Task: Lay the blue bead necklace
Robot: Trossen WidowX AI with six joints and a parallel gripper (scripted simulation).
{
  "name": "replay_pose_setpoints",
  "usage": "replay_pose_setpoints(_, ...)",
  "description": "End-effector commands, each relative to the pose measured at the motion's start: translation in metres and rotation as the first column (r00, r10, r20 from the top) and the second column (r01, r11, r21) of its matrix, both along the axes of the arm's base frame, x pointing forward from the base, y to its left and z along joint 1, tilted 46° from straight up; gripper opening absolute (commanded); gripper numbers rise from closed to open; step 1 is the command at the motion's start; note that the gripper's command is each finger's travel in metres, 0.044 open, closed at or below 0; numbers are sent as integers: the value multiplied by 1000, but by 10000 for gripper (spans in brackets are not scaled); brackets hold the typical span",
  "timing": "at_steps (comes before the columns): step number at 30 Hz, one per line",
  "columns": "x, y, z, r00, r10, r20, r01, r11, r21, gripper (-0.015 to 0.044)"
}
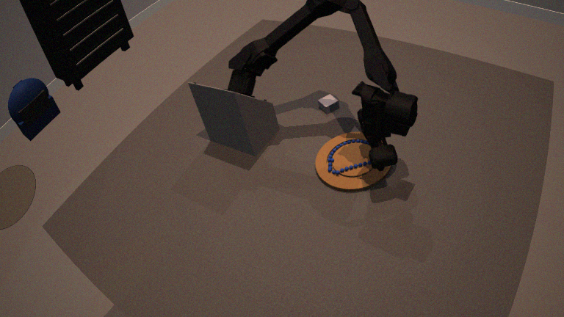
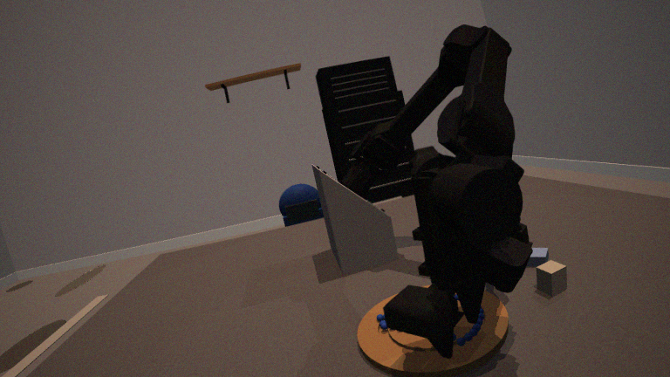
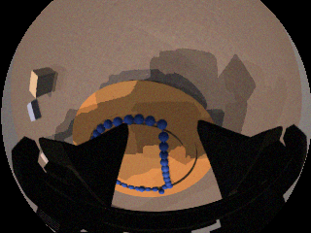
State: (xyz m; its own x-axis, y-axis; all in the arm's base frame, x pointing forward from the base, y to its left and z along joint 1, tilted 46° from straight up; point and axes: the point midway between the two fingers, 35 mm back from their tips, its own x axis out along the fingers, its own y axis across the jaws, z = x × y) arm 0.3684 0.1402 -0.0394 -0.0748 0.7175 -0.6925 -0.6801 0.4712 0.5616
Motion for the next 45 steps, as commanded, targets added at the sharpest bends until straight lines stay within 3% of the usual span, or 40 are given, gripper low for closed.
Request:
replay_pose_setpoints(1, 1, -3, 3, 1000, -1, 2, 1, 1000, 2, 420)
replay_pose_setpoints(2, 0, -1, 1, 1000, 0, -1, 0, 1000, 0, 440)
replay_pose_setpoints(29, 0, -3, 3, 1000, -1, 2, 1, 1000, 2, 440)
replay_pose_setpoints(41, -6, -27, 15, 999, 29, 33, -29, 1000, 3, 125)
replay_pose_setpoints(45, -4, -26, 14, 999, 25, 39, -26, 1000, 4, 120)
